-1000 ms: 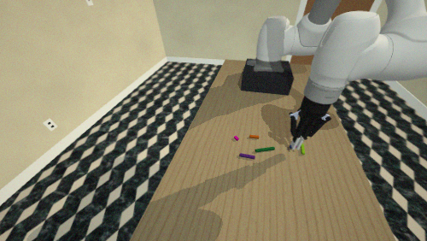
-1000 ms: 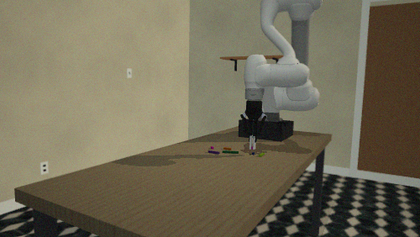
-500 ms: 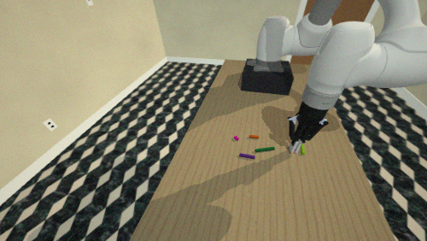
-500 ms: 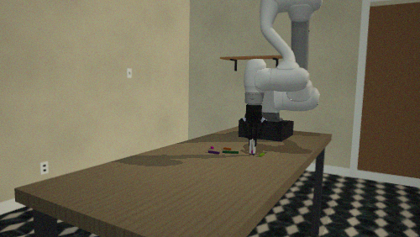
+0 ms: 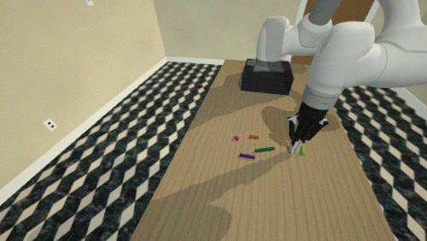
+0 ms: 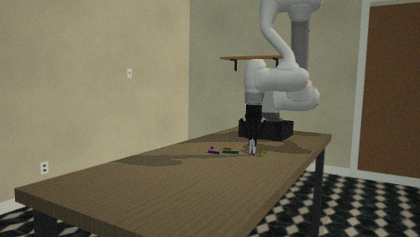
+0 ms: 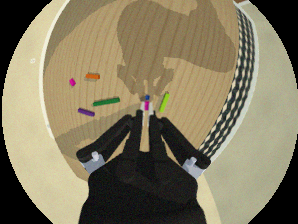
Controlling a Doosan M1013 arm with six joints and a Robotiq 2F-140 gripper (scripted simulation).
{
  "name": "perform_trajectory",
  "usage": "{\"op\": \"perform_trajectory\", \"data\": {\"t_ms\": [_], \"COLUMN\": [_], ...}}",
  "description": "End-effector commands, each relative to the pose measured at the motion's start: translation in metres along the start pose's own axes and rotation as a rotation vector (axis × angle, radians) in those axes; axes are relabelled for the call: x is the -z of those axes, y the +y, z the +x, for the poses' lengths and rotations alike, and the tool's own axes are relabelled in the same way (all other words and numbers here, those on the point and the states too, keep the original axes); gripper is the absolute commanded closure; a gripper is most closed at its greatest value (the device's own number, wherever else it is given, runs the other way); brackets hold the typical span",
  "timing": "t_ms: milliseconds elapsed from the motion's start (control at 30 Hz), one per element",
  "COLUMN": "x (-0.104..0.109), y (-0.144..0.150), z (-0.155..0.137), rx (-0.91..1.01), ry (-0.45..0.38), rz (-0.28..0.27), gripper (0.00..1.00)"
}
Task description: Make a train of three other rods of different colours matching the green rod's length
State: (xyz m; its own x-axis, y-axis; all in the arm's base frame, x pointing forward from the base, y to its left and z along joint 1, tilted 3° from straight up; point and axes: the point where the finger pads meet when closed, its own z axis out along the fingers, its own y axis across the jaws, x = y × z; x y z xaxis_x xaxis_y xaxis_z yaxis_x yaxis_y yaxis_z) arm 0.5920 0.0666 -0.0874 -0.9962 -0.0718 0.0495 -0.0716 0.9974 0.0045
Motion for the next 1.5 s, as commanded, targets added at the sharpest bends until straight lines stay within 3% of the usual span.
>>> {"op": "perform_trajectory", "data": {"t_ms": [0, 1467], "x": [0.0, -0.012], "y": [0.0, 0.0], "z": [0.0, 0.0], "rx": [0.0, 0.0], "ry": [0.0, 0.0], "rz": [0.0, 0.0], "gripper": [0.97, 0.97]}}
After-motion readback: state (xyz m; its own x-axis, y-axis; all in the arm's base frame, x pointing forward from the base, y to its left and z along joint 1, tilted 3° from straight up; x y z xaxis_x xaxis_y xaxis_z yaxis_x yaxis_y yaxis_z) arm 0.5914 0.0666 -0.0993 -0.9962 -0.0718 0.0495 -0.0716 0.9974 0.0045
